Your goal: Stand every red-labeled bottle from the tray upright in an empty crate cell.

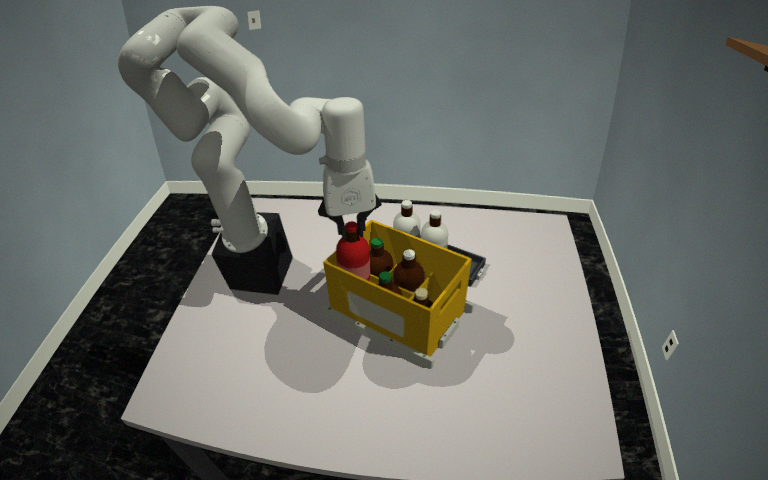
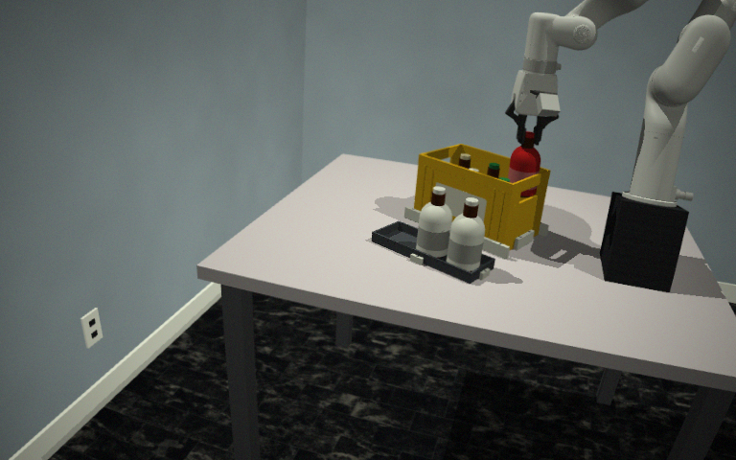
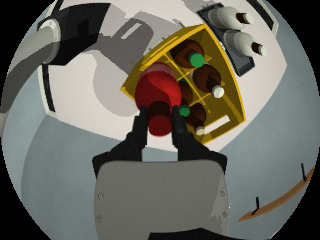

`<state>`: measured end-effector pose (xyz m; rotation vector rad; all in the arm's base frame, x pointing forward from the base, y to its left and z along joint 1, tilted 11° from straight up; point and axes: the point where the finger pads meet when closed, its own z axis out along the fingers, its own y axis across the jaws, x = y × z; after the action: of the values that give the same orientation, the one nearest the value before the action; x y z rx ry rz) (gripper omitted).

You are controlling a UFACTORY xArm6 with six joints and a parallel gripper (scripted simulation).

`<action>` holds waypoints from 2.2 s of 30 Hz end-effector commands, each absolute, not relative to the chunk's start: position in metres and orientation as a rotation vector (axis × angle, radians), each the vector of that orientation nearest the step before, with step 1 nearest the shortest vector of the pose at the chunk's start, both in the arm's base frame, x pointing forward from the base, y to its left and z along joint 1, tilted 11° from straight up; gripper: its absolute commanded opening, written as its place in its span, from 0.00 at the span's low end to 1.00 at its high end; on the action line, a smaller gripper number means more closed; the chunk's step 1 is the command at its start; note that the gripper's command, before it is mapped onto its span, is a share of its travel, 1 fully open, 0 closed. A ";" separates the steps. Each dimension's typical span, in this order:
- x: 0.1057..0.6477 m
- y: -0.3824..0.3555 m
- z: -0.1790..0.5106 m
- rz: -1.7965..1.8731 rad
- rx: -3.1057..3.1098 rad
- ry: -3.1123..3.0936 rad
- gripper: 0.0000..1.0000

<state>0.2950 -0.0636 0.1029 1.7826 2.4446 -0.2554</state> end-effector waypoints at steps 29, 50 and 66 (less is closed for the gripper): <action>0.296 -0.064 0.101 -0.252 1.781 2.442 0.00; 0.296 -0.068 0.084 -0.252 1.781 2.442 0.00; 0.296 -0.071 0.069 -0.252 1.781 2.442 0.00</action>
<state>0.2945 -0.0699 0.0711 1.7827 2.4448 -0.2550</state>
